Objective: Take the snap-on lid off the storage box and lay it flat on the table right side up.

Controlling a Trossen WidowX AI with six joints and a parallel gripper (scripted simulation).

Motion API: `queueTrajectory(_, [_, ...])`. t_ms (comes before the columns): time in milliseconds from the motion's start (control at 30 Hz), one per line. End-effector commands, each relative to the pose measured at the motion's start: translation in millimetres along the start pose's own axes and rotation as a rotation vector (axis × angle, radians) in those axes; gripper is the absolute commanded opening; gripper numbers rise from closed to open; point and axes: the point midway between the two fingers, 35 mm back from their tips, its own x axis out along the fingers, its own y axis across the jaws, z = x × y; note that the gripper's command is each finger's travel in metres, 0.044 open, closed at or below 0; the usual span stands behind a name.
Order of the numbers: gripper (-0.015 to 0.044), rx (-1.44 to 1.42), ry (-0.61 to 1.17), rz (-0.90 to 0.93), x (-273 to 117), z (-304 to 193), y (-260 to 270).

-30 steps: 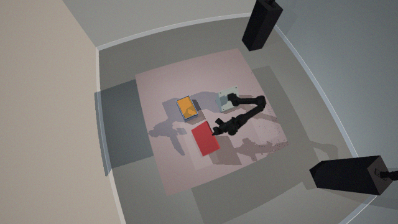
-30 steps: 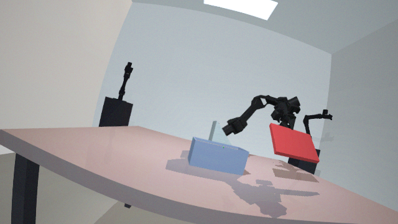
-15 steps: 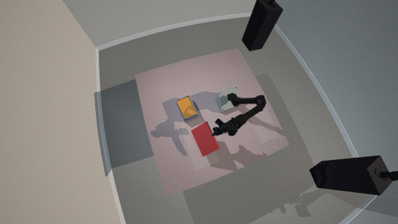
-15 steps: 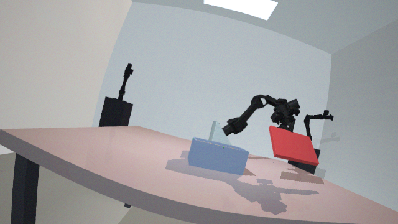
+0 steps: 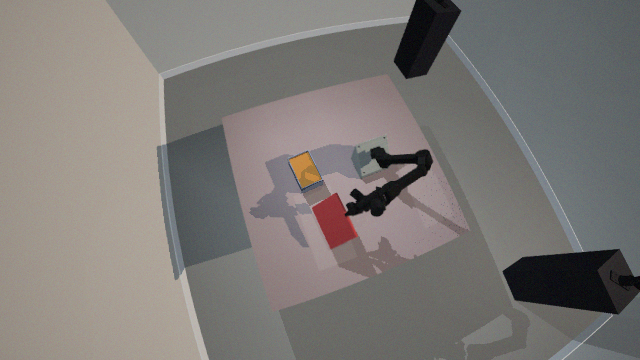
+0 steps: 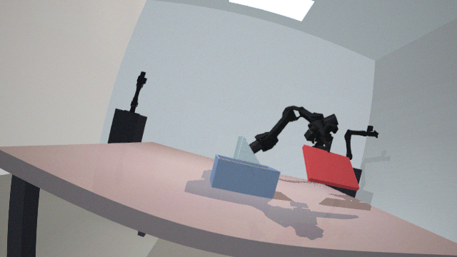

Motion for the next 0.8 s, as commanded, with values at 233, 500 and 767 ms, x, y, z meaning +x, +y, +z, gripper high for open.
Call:
queueTrajectory(233, [0.0000, 0.005, -0.006, 0.011, 5.7, 1.6, -4.9])
queueTrajectory(500, [0.0000, 0.006, -0.006, 0.011, 9.9, 1.6, -9.7])
queueTrajectory(767, [0.0000, 0.006, -0.006, 0.011, 14.0, 1.6, -14.5])
